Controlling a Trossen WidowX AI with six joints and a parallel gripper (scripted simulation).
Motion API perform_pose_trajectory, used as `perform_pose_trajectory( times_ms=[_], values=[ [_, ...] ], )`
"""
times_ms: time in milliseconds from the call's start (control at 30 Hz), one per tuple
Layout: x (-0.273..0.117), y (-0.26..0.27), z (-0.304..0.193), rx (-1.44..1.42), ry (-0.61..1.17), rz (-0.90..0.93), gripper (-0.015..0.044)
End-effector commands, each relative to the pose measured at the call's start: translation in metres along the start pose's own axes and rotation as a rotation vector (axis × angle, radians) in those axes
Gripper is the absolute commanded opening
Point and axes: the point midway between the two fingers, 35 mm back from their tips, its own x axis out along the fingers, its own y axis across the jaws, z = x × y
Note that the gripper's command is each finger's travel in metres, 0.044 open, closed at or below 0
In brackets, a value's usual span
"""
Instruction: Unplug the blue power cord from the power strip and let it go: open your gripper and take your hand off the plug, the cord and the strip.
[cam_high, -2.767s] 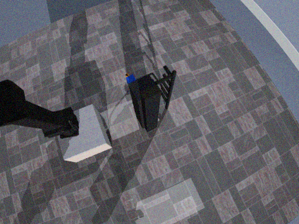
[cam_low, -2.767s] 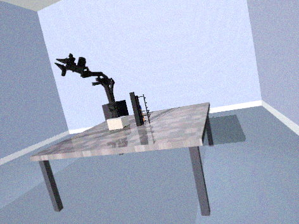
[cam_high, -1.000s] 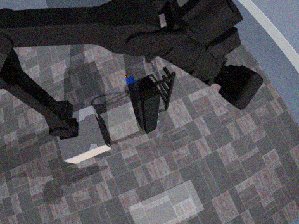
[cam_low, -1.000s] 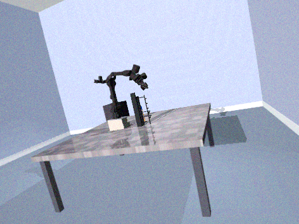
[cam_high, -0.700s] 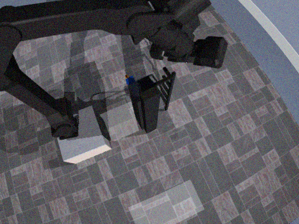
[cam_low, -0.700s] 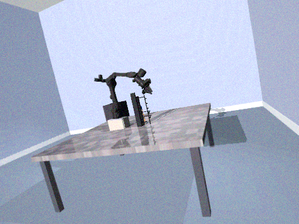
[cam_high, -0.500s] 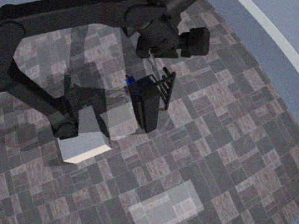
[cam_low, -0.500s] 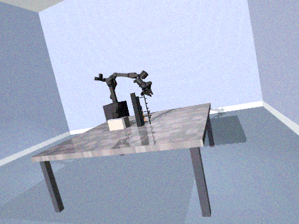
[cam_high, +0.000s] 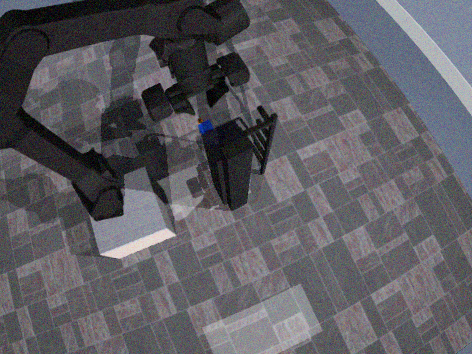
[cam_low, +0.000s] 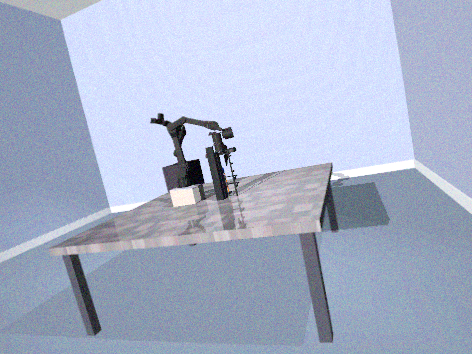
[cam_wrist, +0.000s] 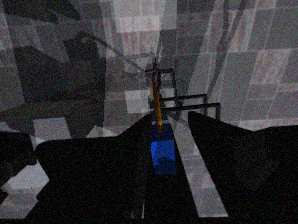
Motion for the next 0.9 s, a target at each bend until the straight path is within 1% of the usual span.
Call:
perform_pose_trajectory(
  times_ms=[0,267,867],
  values=[
    [0.002,0.009,0.001,-0.038,0.0,0.033,0.016],
    [0.002,0.006,-0.002,-0.038,0.001,0.033,0.016],
    [0.002,0.006,-0.03,-0.038,0.004,0.033,0.016]
  ],
)
